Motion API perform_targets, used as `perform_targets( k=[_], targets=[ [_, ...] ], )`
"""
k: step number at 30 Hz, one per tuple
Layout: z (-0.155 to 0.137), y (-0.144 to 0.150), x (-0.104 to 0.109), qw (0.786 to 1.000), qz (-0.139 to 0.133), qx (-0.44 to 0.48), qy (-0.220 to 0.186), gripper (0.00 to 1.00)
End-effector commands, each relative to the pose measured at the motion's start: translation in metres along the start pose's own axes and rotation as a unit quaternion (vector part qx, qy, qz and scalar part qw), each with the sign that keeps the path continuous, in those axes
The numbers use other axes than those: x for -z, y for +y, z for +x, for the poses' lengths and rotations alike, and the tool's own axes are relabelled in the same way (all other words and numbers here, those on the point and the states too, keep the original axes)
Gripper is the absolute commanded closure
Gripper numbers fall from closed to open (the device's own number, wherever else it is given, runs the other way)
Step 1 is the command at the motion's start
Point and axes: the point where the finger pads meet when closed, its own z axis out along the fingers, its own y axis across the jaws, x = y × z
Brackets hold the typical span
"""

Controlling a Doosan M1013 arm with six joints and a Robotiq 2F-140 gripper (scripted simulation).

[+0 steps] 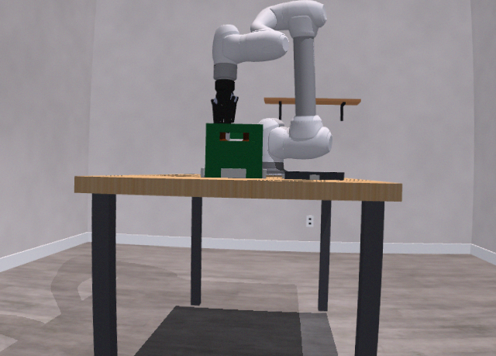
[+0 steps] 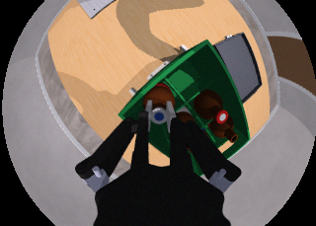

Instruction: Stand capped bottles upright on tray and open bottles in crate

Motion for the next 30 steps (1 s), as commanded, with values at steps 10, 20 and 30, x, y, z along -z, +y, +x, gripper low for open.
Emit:
perform_targets(
  k=[10, 20, 30],
  targets=[
    [0.0, 0.0, 0.0, 1.0, 0.0, 0.0, 0.0, 1.0],
    [0.0, 0.0, 0.013, 1.0, -0.001, 0.0, 0.001, 1.0],
    [0.0, 0.0, 0.047, 1.0, -0.002, 0.002, 0.002, 1.0]
  ],
)
